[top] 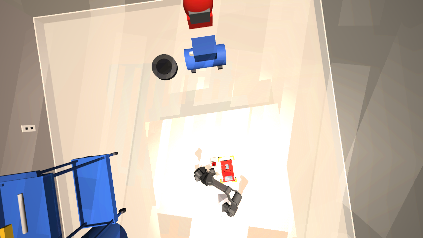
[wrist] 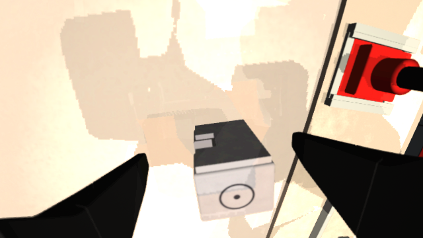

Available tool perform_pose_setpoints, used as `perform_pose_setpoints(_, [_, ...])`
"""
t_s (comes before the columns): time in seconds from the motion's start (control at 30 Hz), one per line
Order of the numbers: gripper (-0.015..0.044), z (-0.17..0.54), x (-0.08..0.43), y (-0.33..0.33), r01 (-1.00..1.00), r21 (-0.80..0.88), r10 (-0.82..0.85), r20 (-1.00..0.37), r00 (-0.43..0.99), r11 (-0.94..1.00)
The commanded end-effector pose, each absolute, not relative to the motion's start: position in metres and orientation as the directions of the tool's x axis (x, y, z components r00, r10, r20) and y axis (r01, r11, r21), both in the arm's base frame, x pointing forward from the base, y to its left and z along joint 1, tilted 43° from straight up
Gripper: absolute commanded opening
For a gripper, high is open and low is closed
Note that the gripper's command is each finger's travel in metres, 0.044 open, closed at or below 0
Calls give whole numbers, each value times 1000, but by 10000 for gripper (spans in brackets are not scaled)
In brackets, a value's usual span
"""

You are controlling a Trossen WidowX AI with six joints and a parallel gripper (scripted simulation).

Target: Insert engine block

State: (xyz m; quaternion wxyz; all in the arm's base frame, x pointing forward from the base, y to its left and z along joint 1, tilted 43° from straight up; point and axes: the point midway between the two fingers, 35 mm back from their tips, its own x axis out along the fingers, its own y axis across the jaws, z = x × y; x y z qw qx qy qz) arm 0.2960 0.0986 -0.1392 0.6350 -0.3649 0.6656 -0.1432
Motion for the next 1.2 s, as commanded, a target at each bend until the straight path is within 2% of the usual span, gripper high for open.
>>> perform_pose_setpoints(0.0, [414, -142, 294, 94, -309, -658, -674, -736, 68, 687])
perform_pose_setpoints(0.33, [151, -142, 294, 94, -309, -658, -674, -736, 68, 687])
perform_pose_setpoints(0.53, [111, -142, 294, 94, -309, -658, -674, -736, 68, 687])
perform_pose_setpoints(0.67, [6, -141, 293, 97, -308, -649, -664, -745, 69, 696])
perform_pose_setpoints(1.17, [0, -121, 293, 132, -306, -621, -634, -770, 70, 722])
